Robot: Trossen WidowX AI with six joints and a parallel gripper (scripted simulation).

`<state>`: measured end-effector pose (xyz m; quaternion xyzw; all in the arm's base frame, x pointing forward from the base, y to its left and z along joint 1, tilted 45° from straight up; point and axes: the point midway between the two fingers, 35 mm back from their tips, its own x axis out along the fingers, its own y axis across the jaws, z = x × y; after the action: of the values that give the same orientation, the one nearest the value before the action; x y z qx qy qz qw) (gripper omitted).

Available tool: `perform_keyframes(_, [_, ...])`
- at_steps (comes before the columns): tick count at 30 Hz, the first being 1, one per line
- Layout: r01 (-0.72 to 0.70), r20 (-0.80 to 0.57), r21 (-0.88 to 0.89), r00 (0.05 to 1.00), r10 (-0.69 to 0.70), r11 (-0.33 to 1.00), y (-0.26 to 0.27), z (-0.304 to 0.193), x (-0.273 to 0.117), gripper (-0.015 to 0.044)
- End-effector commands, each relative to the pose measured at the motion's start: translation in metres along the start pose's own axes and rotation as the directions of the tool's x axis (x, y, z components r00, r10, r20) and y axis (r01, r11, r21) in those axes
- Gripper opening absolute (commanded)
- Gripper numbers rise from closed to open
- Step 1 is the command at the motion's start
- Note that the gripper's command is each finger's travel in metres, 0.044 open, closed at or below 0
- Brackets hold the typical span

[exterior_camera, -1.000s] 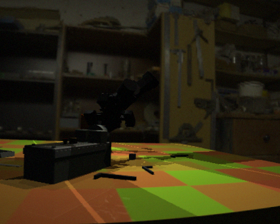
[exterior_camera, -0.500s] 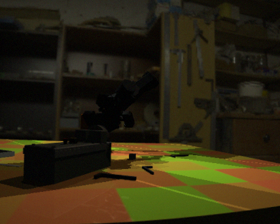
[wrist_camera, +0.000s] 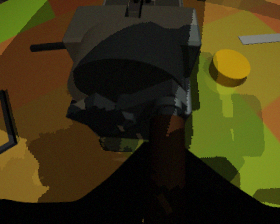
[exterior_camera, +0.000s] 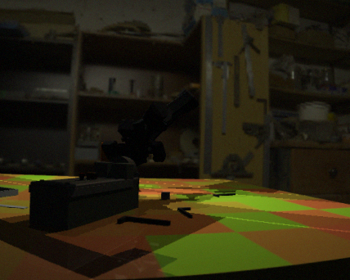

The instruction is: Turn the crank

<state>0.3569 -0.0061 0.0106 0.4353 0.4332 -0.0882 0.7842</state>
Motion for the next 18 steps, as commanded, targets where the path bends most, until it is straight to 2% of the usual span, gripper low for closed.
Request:
perform_keyframes(1, [0.015,-0.011,0.007,1.000,-0.014,1.000,-0.006,-0.005,0.005,0.0000])
perform_keyframes(18, [0.014,-0.011,0.008,1.000,-0.014,1.000,-0.005,-0.023,0.022,0.0000])
